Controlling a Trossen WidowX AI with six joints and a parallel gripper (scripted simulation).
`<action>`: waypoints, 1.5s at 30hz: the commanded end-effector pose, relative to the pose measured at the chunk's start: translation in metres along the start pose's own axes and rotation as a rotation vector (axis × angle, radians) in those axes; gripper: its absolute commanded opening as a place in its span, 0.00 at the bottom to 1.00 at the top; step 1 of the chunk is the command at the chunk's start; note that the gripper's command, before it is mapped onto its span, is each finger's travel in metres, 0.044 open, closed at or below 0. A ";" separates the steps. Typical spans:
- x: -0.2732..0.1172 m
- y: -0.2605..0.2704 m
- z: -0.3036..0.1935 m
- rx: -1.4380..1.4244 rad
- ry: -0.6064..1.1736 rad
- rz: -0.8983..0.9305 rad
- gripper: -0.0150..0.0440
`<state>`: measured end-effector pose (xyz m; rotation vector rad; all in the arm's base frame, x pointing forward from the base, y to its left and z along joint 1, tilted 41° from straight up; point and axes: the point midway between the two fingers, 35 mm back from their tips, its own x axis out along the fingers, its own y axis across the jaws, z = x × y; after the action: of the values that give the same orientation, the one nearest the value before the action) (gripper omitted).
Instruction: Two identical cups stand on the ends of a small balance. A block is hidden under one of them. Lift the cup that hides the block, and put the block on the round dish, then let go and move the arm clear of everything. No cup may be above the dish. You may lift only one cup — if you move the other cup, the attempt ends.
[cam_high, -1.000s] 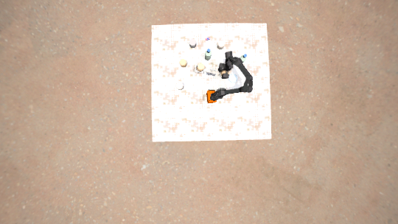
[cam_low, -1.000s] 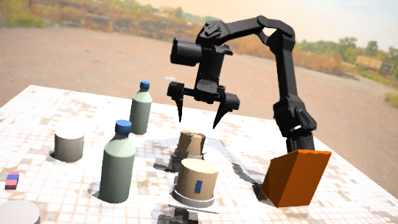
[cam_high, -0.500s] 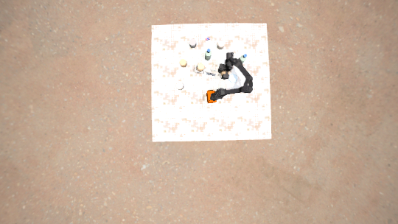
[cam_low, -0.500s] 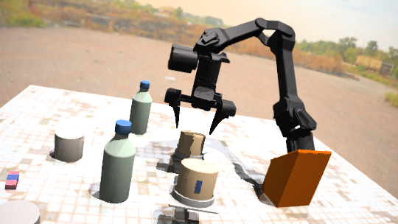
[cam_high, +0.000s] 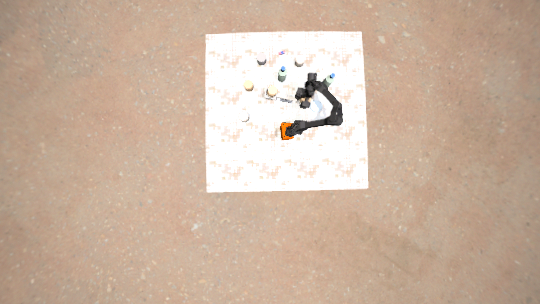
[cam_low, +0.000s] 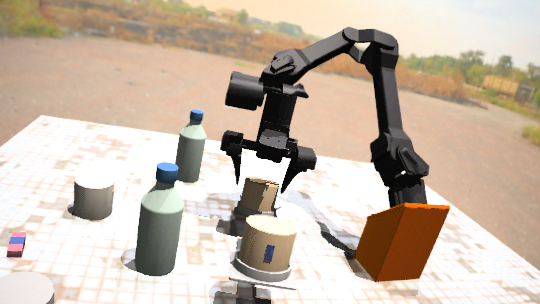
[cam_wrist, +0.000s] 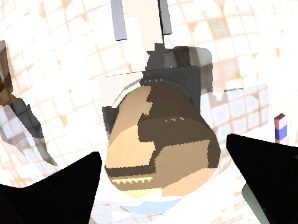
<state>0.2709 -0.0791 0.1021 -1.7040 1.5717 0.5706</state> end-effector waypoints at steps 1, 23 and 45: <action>0.007 0.001 0.002 -0.010 -0.003 0.006 1.00; 0.030 0.003 0.001 -0.011 0.001 0.004 0.83; 0.014 -0.001 0.003 -0.010 -0.006 0.006 0.25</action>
<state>0.2715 -0.0905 0.0862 -1.7042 1.5867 0.5880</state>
